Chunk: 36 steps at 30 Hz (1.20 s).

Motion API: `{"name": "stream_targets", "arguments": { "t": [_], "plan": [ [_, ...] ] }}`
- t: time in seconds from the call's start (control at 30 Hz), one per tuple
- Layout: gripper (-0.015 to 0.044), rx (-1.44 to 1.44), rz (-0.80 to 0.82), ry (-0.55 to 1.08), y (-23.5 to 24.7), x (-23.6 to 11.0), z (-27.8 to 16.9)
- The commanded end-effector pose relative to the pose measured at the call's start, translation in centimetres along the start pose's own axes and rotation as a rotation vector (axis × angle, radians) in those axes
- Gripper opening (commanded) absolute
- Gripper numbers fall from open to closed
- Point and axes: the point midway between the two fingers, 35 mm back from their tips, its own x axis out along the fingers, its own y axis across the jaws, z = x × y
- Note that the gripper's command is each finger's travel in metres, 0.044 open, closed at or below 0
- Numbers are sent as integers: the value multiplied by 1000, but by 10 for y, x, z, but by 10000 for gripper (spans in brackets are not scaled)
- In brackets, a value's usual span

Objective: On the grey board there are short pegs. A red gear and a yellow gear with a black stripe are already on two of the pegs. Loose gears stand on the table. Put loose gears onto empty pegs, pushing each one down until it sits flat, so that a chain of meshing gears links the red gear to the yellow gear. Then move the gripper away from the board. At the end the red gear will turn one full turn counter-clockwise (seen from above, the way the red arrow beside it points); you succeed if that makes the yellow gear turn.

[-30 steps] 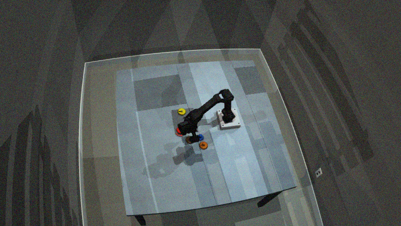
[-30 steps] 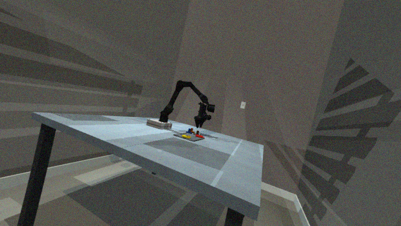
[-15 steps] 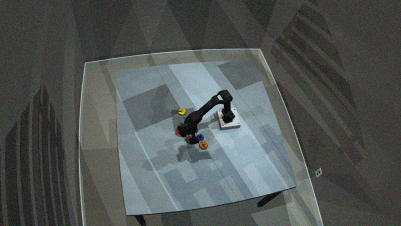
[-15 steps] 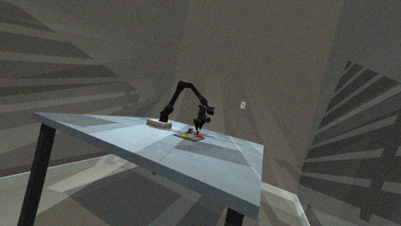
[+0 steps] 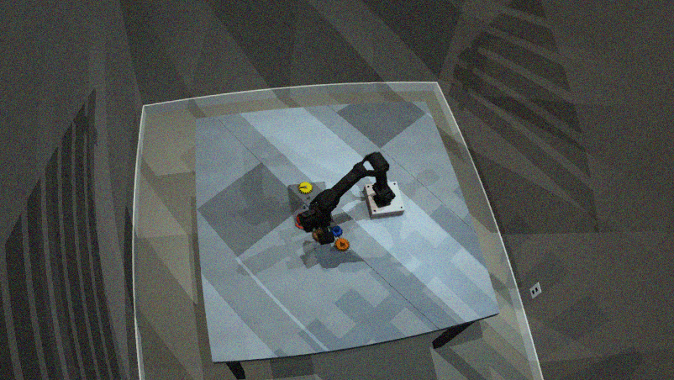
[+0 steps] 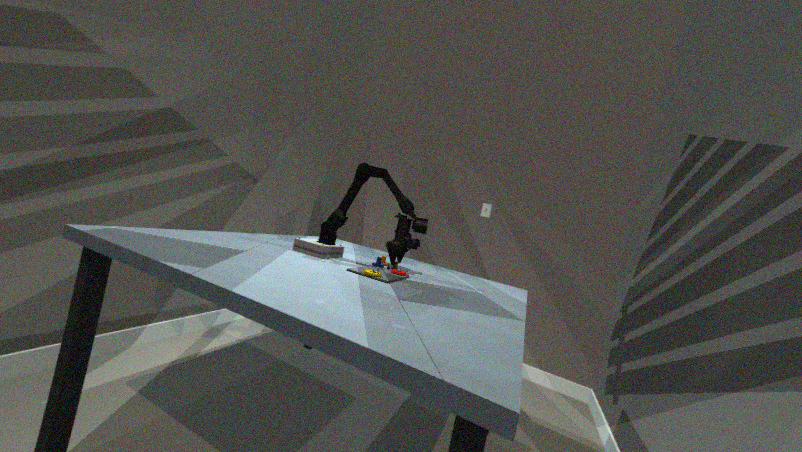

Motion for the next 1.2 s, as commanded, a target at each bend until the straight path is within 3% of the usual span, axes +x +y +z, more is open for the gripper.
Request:
{"name": "stream_targets", "arguments": {
  "t": [0.0,0.43,0.67,1.17],
  "plan": [
    [387,6,-5,1,-1,2,-1],
    [46,6,-5,1,-1,2,-1],
    [0,6,-5,1,-1,2,-1],
    [0,-36,-17,-30,-1,-17,12]
  ]
}}
